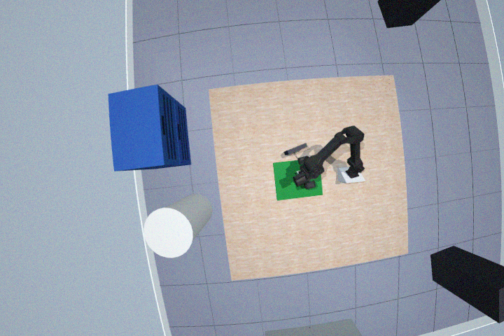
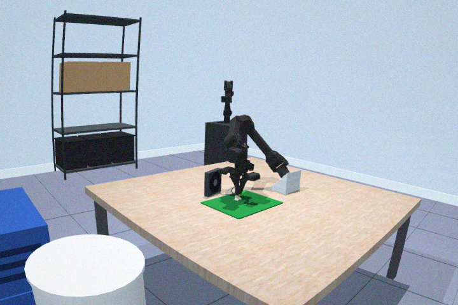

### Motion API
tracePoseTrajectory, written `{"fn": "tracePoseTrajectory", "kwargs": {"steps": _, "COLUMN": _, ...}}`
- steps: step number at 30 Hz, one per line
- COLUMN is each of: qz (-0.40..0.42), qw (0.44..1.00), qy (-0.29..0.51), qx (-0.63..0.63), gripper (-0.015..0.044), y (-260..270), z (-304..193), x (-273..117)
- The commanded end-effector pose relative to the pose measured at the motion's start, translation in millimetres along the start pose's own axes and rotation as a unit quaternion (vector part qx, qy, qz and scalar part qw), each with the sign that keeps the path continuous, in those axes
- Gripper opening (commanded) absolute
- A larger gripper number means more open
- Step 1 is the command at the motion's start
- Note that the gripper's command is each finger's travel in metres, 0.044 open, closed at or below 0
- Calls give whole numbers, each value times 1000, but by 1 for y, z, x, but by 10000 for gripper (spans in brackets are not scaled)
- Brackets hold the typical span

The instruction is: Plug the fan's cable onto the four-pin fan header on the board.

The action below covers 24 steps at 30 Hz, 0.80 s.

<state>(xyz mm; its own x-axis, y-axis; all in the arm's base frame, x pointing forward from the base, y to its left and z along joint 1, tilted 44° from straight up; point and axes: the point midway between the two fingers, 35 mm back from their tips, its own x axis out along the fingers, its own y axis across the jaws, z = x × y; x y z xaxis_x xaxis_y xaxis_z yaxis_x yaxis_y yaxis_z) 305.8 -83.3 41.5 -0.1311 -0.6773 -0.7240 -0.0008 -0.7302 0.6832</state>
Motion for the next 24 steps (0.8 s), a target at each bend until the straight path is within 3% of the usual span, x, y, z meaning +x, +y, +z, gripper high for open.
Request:
{"fn": "tracePoseTrajectory", "kwargs": {"steps": 1, "qz": 2, "qw": 1000, "qy": 1, "qx": 2, "gripper": 0, "y": 2, "z": -2, "x": 0}}
{"fn": "tracePoseTrajectory", "kwargs": {"steps": 24, "qz": 2, "qw": 1000, "qy": 1, "qx": -1, "gripper": 0, "y": 1, "z": 1, "x": 3}}
